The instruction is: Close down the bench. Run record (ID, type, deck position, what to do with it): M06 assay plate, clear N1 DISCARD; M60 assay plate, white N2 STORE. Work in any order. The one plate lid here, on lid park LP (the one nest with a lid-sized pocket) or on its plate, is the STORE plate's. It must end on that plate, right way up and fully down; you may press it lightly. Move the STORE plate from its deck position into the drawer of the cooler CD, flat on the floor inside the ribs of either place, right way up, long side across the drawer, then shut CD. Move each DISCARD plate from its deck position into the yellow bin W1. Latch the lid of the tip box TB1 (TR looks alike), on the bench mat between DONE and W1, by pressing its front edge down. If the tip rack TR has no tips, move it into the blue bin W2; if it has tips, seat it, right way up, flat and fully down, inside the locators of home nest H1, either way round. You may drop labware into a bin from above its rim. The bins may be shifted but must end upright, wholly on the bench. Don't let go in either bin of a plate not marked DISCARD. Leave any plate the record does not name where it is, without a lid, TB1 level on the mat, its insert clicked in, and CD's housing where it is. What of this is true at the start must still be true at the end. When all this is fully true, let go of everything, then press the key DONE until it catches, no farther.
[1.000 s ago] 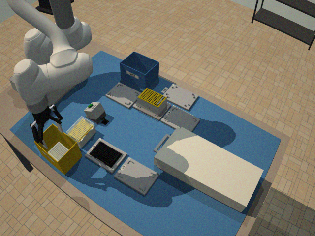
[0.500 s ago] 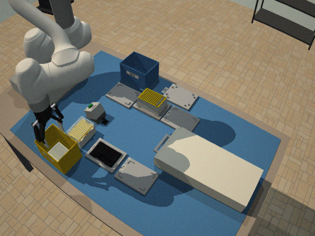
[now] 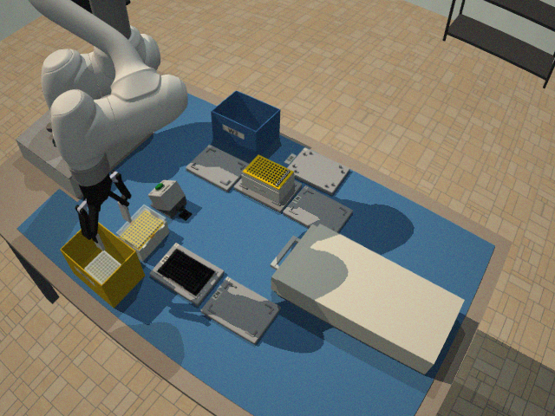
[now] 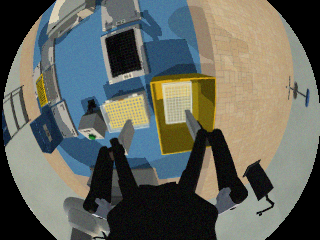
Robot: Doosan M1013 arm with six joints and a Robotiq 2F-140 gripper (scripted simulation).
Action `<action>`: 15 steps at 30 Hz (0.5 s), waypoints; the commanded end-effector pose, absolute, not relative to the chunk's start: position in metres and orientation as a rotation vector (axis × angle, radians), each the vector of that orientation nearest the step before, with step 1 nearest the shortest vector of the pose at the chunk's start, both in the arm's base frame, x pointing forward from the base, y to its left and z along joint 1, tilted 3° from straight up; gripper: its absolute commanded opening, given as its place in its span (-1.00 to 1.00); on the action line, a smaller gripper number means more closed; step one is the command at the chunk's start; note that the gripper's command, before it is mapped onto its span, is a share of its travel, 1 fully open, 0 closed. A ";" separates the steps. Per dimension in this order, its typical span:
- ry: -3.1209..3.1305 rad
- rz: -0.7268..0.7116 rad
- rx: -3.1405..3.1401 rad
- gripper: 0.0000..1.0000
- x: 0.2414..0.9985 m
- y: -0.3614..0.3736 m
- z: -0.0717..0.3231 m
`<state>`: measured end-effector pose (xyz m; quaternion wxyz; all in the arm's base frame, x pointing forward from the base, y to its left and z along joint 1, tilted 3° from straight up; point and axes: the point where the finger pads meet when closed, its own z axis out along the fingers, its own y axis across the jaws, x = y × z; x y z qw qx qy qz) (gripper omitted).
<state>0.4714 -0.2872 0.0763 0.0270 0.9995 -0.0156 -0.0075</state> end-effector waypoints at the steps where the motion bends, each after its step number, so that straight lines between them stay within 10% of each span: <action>1: -0.049 -0.023 3.087 0.33 0.474 -0.282 0.076; 15: -0.049 -0.023 3.087 0.33 0.495 -0.234 0.076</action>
